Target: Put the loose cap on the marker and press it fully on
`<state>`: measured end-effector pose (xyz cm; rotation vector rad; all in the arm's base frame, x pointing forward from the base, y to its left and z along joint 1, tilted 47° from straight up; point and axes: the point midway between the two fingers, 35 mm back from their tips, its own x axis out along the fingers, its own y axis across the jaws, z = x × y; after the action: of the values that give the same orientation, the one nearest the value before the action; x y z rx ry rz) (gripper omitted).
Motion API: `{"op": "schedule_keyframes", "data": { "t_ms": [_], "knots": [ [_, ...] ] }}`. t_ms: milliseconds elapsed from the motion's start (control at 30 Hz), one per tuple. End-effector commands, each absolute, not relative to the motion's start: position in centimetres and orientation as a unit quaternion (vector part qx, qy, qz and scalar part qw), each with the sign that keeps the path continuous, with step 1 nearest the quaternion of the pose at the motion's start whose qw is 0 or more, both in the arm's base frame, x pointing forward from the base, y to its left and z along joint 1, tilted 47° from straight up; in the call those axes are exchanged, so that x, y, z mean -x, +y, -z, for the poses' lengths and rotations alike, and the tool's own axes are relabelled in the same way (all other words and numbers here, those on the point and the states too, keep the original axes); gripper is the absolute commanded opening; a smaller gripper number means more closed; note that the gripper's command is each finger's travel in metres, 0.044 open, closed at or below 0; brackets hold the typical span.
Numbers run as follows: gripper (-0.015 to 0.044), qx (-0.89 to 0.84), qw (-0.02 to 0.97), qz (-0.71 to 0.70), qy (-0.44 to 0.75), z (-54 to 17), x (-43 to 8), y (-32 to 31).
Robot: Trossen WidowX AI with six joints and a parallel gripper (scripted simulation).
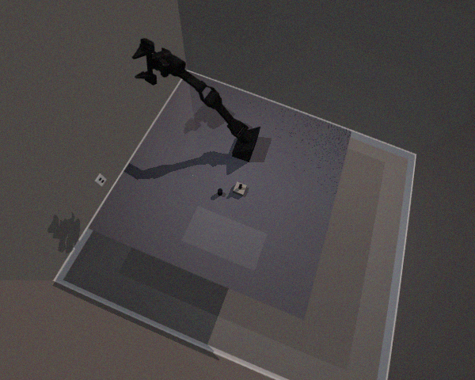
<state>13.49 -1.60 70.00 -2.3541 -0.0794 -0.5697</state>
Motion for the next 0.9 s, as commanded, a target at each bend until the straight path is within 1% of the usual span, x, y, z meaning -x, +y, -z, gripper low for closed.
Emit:
{"op": "schedule_keyframes", "data": {
  "t_ms": [0, 167, 300, 467, 667, 867],
  "knots": [
    [0.0374, 0.909, 0.352, 0.22, -0.032, -70.0, -13.5, -1.6],
    [0.0245, 0.898, 0.368, 0.23, -0.076, -70.6, -12.4, -2.2],
    [0.0245, 0.869, 0.401, 0.26, -0.124, -72.0, -10.8, -3.9],
    [0.0245, 0.806, 0.48, 0.292, -0.188, -73.3, -9.4, -6.5],
    [0.0245, 0.73, 0.542, 0.341, -0.241, -74.3, -8.0, -12.0],
    [0.0245, 0.64, 0.61, 0.38, -0.273, -73.9, -8.4, -18.3]
  ]
}}
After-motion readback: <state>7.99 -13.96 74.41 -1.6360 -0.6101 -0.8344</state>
